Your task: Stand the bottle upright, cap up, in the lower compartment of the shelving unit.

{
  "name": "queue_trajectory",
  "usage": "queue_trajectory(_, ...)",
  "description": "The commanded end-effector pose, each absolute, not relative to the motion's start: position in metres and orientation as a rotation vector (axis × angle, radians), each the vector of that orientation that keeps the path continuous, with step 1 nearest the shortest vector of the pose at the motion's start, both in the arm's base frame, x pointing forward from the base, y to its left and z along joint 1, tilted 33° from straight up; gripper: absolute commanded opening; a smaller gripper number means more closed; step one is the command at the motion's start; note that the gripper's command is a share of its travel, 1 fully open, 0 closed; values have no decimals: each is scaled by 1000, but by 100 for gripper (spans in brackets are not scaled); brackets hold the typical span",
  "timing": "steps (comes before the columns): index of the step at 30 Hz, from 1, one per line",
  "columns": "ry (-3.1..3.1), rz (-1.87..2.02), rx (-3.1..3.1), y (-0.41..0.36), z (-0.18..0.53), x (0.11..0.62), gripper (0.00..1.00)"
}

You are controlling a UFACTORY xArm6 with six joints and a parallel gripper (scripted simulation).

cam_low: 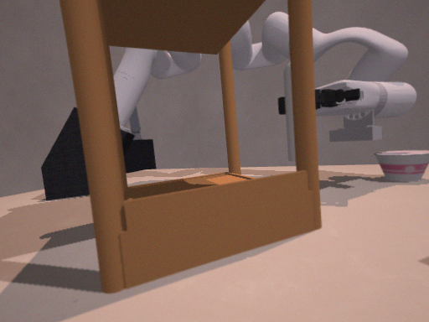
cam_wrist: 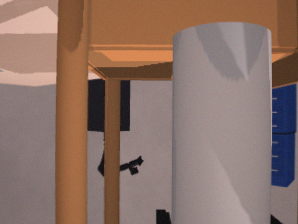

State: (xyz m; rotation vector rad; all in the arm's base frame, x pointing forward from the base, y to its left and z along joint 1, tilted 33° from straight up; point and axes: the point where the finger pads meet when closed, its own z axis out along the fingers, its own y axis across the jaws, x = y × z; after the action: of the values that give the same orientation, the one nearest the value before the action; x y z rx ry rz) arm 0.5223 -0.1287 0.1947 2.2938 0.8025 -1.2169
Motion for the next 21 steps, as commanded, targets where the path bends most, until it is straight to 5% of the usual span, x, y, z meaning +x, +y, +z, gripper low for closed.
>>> queue_trajectory(1, 799, -1213, 2296, -130, 197, 523, 0)
queue_trajectory(21, 799, -1213, 2296, -131, 196, 522, 0)
